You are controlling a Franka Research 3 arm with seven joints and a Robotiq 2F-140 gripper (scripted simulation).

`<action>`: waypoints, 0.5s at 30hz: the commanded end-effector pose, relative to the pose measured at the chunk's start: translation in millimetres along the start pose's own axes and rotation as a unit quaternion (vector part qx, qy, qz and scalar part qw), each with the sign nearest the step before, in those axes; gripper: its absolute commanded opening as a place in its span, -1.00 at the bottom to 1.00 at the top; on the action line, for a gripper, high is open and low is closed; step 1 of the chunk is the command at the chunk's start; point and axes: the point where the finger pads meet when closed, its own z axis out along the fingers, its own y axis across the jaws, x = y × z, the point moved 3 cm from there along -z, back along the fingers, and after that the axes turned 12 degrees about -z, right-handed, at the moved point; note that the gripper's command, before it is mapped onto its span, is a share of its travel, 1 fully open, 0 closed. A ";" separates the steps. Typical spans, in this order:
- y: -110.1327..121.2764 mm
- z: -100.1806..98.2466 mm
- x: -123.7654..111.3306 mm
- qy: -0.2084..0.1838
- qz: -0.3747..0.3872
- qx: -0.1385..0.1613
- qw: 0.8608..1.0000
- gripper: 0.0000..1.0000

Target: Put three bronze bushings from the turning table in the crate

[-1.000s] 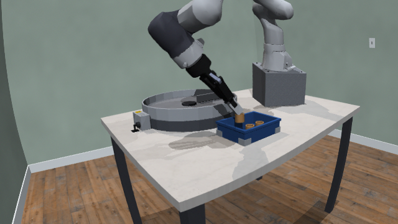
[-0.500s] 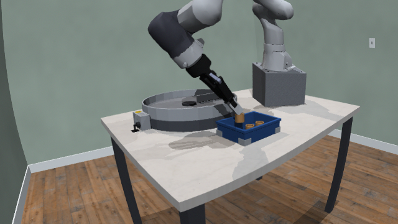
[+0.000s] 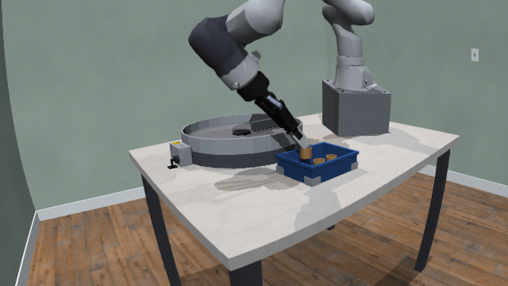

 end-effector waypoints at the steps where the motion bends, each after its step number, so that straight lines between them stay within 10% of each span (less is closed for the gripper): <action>1: -1.9 3.8 -4.6 -0.002 -0.003 0.002 1.000 -1.00; 15: -4.6 19.1 -18.3 -0.002 -0.003 0.002 1.000 -1.00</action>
